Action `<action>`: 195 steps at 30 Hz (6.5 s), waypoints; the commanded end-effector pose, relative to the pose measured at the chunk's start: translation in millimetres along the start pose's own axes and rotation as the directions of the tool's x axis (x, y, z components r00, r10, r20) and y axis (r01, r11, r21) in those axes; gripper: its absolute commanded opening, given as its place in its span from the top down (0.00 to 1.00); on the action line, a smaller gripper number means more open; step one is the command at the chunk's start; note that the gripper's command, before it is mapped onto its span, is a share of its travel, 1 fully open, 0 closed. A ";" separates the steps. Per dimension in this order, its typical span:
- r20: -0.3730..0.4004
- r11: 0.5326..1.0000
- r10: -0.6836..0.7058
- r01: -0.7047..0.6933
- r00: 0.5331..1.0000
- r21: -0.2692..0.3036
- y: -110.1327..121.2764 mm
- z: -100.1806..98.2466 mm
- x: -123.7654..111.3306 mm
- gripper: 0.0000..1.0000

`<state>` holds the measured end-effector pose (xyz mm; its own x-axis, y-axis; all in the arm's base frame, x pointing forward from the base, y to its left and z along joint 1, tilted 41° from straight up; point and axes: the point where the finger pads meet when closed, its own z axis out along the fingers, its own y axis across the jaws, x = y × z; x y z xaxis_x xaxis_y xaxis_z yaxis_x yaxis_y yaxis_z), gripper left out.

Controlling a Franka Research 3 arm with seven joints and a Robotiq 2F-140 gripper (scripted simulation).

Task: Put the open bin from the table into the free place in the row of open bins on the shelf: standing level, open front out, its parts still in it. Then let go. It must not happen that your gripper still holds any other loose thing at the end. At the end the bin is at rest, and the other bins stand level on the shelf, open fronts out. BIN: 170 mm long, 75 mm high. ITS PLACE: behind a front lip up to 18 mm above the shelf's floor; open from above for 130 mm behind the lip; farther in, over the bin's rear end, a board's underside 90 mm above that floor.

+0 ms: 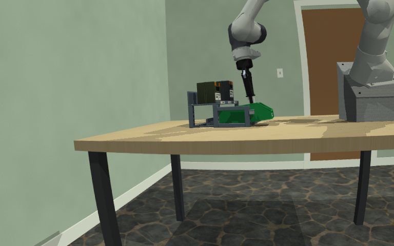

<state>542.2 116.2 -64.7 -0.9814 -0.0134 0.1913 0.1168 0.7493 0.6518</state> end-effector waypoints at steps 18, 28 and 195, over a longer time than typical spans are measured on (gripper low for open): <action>0.006 1.000 0.007 -0.007 1.000 0.001 -0.6 -0.9 -2.4 1.00; 0.008 1.000 0.007 -0.007 1.000 0.001 -0.6 -0.9 -3.8 1.00; 0.051 1.000 0.007 -0.007 0.999 0.001 -0.9 -2.7 -40.4 1.00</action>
<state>581.3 114.7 -71.1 -0.9880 0.0187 0.1533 0.1152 0.7506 0.6506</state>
